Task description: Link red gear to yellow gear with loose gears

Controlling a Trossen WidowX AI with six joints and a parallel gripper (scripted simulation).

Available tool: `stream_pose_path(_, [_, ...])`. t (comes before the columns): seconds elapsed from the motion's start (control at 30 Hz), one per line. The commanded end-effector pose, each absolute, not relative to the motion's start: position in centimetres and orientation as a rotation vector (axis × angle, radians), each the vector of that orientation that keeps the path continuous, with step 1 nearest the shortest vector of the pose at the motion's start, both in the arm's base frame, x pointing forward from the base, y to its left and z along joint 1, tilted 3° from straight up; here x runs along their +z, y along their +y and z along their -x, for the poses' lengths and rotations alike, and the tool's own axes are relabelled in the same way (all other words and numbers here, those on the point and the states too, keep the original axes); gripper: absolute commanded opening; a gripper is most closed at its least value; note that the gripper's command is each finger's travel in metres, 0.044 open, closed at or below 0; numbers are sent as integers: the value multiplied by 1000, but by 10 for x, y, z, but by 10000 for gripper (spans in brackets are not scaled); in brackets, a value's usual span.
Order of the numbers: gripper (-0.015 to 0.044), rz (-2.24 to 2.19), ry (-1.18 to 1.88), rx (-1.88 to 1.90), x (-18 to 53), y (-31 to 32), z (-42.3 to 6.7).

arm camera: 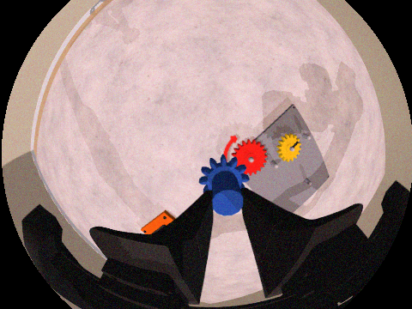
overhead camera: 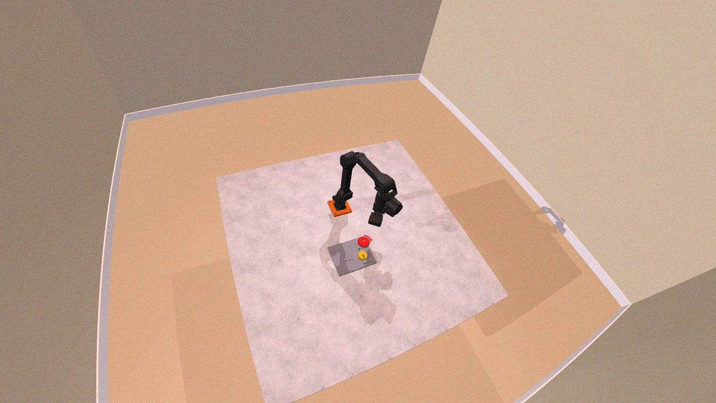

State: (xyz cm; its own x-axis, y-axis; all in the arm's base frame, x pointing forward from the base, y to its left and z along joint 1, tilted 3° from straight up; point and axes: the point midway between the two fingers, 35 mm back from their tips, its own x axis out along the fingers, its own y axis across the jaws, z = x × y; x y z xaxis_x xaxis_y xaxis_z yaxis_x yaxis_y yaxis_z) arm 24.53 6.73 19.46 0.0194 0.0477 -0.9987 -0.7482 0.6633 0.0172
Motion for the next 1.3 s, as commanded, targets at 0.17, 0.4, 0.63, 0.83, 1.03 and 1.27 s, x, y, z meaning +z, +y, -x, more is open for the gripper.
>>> stream_pose_path(0.17, [0,626,1436,689,179,54,-258])
stream_pose_path(0.4, [0,627,1436,688,167,41,-268])
stream_pose_path(0.63, [0,628,1436,687,154,27,-277])
stream_pose_path(0.83, [0,629,1436,686,144,15,-284])
stream_pose_path(1.03, [0,630,1436,685,133,2,-289])
stream_pose_path(1.27, [0,631,1436,685,120,-13,-294])
